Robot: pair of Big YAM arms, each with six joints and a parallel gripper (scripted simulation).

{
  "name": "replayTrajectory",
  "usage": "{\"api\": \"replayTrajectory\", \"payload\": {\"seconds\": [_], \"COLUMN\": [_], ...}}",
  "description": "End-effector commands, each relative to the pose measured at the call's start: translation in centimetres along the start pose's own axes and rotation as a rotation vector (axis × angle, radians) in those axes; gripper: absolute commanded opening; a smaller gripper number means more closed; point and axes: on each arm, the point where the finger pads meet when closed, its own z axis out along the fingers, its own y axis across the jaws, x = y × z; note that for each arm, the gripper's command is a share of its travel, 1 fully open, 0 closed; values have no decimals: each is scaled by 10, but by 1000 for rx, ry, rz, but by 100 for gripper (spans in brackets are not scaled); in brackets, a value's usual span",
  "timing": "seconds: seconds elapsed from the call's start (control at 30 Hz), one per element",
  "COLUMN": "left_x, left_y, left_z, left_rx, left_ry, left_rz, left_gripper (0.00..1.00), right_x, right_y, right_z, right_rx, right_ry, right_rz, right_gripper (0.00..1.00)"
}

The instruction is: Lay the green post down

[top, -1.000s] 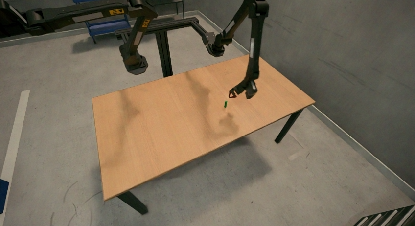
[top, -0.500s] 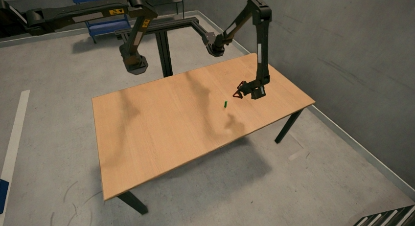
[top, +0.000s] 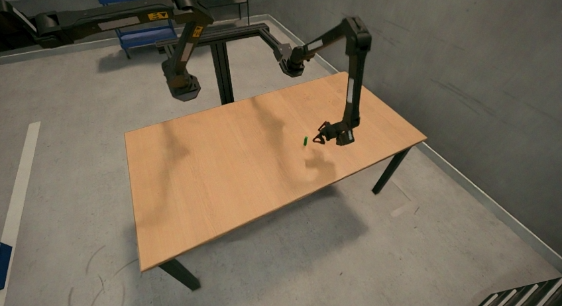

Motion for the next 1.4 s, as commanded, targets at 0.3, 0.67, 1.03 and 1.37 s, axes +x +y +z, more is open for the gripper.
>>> {"api": "replayTrajectory", "payload": {"seconds": [0.3,0.67,1.03,1.37], "left_x": [-14,-5,-13,-13], "left_y": [-8,-3,-8,-8], "left_z": [-12,46,27,27], "left_rx": [17,-3,18,18], "left_ry": [-39,4,-35,-35], "left_rz": [18,0,5,5], "left_gripper": [100,100,100,100], "right_x": [-39,-39,-39,-39], "right_y": [-4,-4,-4,-4], "right_z": [-4,-4,-4,-4], "right_rx": [5,5,5,5], "right_ry": [-58,-58,-58,-58], "right_rz": [-15,-15,-15,-15], "right_gripper": [100,100,100,100]}}
